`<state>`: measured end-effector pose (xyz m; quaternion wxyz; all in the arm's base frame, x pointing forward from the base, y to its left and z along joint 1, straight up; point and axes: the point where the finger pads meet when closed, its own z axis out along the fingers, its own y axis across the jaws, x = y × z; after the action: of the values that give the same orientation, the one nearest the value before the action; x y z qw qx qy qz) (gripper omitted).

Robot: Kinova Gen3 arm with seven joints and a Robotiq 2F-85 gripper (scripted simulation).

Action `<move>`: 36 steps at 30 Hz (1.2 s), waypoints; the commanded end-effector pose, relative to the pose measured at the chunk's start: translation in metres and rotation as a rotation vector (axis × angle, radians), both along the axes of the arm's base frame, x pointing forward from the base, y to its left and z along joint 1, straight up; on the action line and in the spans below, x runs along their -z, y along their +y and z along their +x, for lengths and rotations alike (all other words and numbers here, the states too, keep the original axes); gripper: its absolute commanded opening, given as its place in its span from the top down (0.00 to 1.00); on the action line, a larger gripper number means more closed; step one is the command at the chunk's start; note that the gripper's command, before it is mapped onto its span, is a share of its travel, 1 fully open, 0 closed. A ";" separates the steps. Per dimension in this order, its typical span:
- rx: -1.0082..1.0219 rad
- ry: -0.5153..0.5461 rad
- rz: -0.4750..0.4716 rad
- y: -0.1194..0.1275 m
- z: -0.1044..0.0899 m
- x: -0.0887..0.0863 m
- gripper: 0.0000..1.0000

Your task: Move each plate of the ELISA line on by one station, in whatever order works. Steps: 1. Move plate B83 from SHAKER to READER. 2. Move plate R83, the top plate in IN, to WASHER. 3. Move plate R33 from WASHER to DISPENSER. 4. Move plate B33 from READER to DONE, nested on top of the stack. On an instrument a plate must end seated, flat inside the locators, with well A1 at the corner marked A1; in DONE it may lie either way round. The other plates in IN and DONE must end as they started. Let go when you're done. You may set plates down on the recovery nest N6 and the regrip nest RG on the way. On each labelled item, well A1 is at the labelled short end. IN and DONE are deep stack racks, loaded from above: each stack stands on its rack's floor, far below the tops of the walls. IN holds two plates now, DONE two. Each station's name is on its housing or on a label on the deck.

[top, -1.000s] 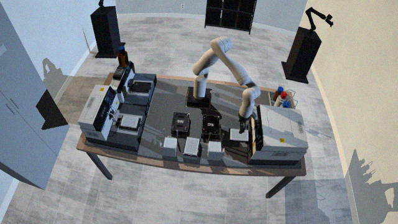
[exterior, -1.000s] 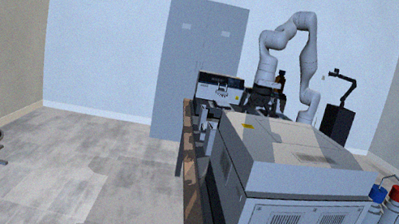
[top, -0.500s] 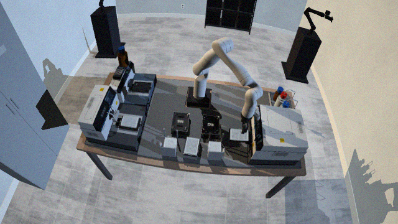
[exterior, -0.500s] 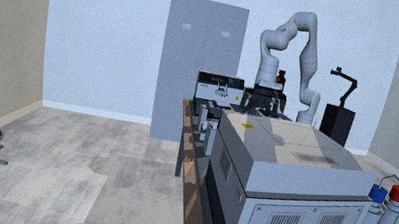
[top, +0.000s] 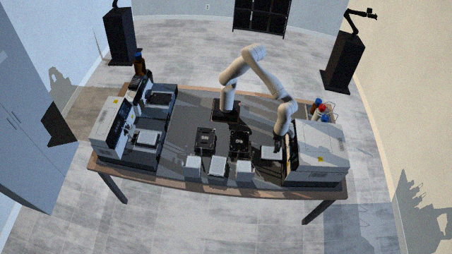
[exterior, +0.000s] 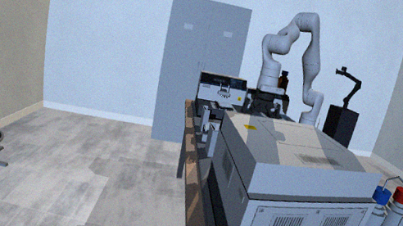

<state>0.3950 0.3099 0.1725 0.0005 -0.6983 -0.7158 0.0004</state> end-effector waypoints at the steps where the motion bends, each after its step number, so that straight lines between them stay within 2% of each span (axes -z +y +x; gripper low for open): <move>1: 0.000 -0.002 0.001 0.000 0.000 0.003 0.00; 36: 0.000 -0.002 0.001 0.000 0.000 0.042 0.00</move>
<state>0.3949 0.3098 0.1303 0.0005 -0.6983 -0.7158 0.0005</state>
